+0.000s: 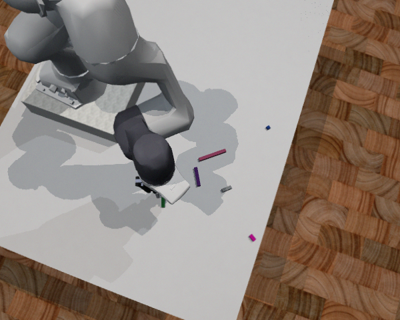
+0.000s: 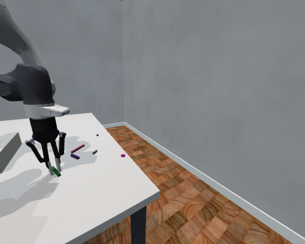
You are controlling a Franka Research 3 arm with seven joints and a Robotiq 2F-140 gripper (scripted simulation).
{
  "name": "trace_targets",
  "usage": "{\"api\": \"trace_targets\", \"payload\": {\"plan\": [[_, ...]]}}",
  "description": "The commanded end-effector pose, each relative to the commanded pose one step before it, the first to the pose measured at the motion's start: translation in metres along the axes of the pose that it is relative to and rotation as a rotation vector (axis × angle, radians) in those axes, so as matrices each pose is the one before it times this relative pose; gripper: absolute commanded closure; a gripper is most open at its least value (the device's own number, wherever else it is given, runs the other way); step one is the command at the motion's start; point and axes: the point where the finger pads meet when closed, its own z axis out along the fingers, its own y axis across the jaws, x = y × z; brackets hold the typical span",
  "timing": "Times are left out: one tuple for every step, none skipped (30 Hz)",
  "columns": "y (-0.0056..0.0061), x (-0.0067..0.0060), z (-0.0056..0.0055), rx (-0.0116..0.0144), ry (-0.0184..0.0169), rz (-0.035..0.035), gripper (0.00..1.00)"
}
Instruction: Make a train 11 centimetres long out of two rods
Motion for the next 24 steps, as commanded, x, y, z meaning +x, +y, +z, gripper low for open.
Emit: {"api": "trace_targets", "payload": {"plan": [[-0.00114,0.00183,-0.00038,0.00294,0.00425,-0.00525,0.77],[0.0,0.0,0.0,0.0,0.0,0.0,0.77],[0.0,0.0,0.0,0.0,0.0,0.0,0.77],[0.0,0.0,0.0,0.0,0.0,0.0,0.77],[0.0,0.0,0.0,0.0,0.0,0.0,0.77],[0.0,0.0,0.0,0.0,0.0,0.0,0.77],[0.0,0.0,0.0,0.0,0.0,0.0,0.77],[0.0,0.0,0.0,0.0,0.0,0.0,0.77],[0.0,0.0,0.0,0.0,0.0,0.0,0.77],[0.0,0.0,0.0,0.0,0.0,0.0,0.77],[0.0,0.0,0.0,0.0,0.0,0.0,0.77],[0.0,0.0,0.0,0.0,0.0,0.0,0.77],[0.0,0.0,0.0,0.0,0.0,0.0,0.77],[0.0,0.0,0.0,0.0,0.0,0.0,0.77],[0.0,0.0,0.0,0.0,0.0,0.0,0.77],[0.0,0.0,0.0,0.0,0.0,0.0,0.77],[0.0,0.0,0.0,0.0,0.0,0.0,0.77],[0.0,0.0,0.0,0.0,0.0,0.0,0.77],[0.0,0.0,0.0,0.0,0.0,0.0,0.77],[0.0,0.0,0.0,0.0,0.0,0.0,0.77],[0.0,0.0,0.0,0.0,0.0,0.0,0.77],[0.0,0.0,0.0,0.0,0.0,0.0,0.88],[0.0,0.0,0.0,0.0,0.0,0.0,0.88],[0.0,0.0,0.0,0.0,0.0,0.0,0.88]]}}
